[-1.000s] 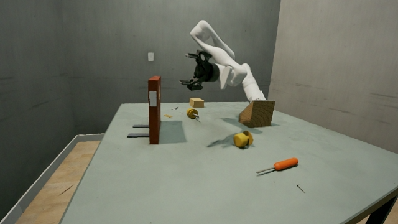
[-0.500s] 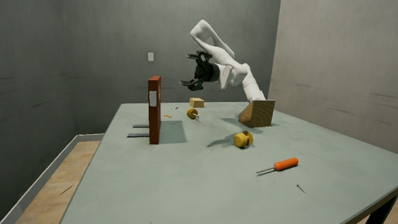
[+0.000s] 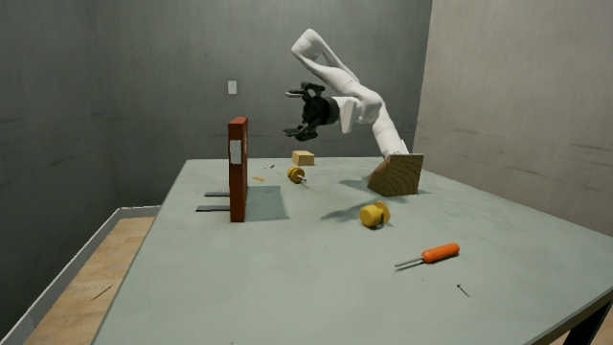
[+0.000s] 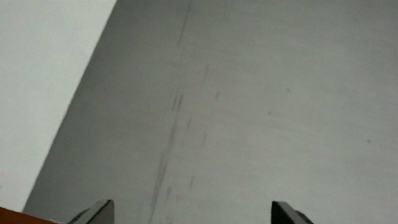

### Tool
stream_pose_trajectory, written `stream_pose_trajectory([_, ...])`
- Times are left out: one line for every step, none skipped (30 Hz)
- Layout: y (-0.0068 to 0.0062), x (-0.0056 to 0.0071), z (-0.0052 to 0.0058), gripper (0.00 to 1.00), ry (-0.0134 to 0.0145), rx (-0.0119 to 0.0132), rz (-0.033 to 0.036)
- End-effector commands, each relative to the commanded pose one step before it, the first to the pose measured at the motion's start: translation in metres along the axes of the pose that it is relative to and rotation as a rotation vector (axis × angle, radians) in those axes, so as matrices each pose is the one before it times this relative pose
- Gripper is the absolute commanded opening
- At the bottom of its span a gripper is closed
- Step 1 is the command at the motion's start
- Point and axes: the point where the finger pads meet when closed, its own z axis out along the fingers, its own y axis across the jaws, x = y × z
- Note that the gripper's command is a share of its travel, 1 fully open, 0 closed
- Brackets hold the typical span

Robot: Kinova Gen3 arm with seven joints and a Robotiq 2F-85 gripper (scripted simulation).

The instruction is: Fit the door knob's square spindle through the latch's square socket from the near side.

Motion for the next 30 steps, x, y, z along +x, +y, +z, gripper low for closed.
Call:
stream_pose_trajectory([-0.00559,-0.01625,-0.00916,1.00,-0.00726,0.05782,0.03181])
stream_pose_trajectory([-0.00277,-0.00333,-0.00318,1.00,-0.00128,0.01860,0.00603])
stream_pose_trajectory([-0.00295,-0.00344,-0.00340,1.00,-0.00115,0.01925,0.00588])
stream_pose_trajectory([-0.00314,-0.00353,-0.00363,1.00,-0.00100,0.01986,0.00595])
stream_pose_trajectory([0.00000,0.00000,0.00000,1.00,0.00000,0.00000,0.00000])
stream_pose_trajectory([0.00000,0.00000,0.00000,1.00,0.00000,0.00000,0.00000])
stream_pose_trajectory([-0.00318,-0.00389,-0.00316,1.00,-0.00170,0.02074,0.00542])
stream_pose_trajectory([-0.00323,-0.00416,-0.00283,1.00,-0.00213,0.02157,0.00319])
stream_pose_trajectory([-0.00342,-0.00420,-0.00305,1.00,-0.00183,0.02213,0.00334])
stream_pose_trajectory([-0.00363,-0.00423,-0.00326,1.00,-0.00150,0.02264,0.00343])
stream_pose_trajectory([-0.00384,-0.00424,-0.00348,1.00,-0.00115,0.02309,0.00351])
stream_pose_trajectory([-0.00406,-0.00424,-0.00369,1.00,-0.00082,0.02349,0.00682])
stream_pose_trajectory([-0.00412,-0.00469,-0.00323,1.00,-0.00161,0.02441,0.00736])
stream_pose_trajectory([-0.00414,-0.00513,-0.00274,1.00,-0.00236,0.02537,0.00746])
stream_pose_trajectory([-0.00432,-0.00506,-0.00296,1.00,-0.00188,0.02568,0.00786])
stream_pose_trajectory([-0.00449,-0.00497,-0.00317,1.00,-0.00138,0.02594,0.00824])
stream_pose_trajectory([-0.00467,-0.00487,-0.00337,1.00,-0.00086,0.02613,0.00861])
stream_pose_trajectory([-0.00481,-0.00500,-0.00332,1.00,-0.00092,0.02655,0.00868])
stream_pose_trajectory([-0.00477,-0.00605,-0.00228,1.00,-0.00319,0.02804,0.00779])
stream_pose_trajectory([-0.00490,-0.00584,-0.00249,1.00,-0.00233,0.02811,0.00839])
stream_pose_trajectory([-0.00431,-0.00565,-0.00238,1.00,-0.00227,0.02760,0.01086])
stream_pose_trajectory([0.00000,0.00000,0.00000,1.00,0.00000,0.00000,0.00000])
stream_pose_trajectory([0.00000,0.00000,0.00000,1.00,0.00000,0.00000,0.00000])
stream_pose_trajectory([-0.00346,-0.00542,-0.00224,1.00,-0.00224,0.02688,0.01389])
stream_pose_trajectory([-0.00514,-0.00562,-0.00264,1.00,-0.00102,0.02841,0.00936])
stream_pose_trajectory([-0.00512,-0.00670,-0.00168,1.00,-0.00365,0.02964,0.00819])
stream_pose_trajectory([-0.00516,-0.00634,-0.00188,1.00,-0.00236,0.02939,0.00886])
stream_pose_trajectory([-0.00518,-0.00596,-0.00207,1.00,-0.00107,0.02905,0.00949])
stream_pose_trajectory([-0.00518,-0.00556,-0.00226,1.00,0.00021,0.02860,0.01007])
stream_pose_trajectory([-0.00519,-0.00644,-0.00151,1.00,-0.00229,0.02939,0.00909])
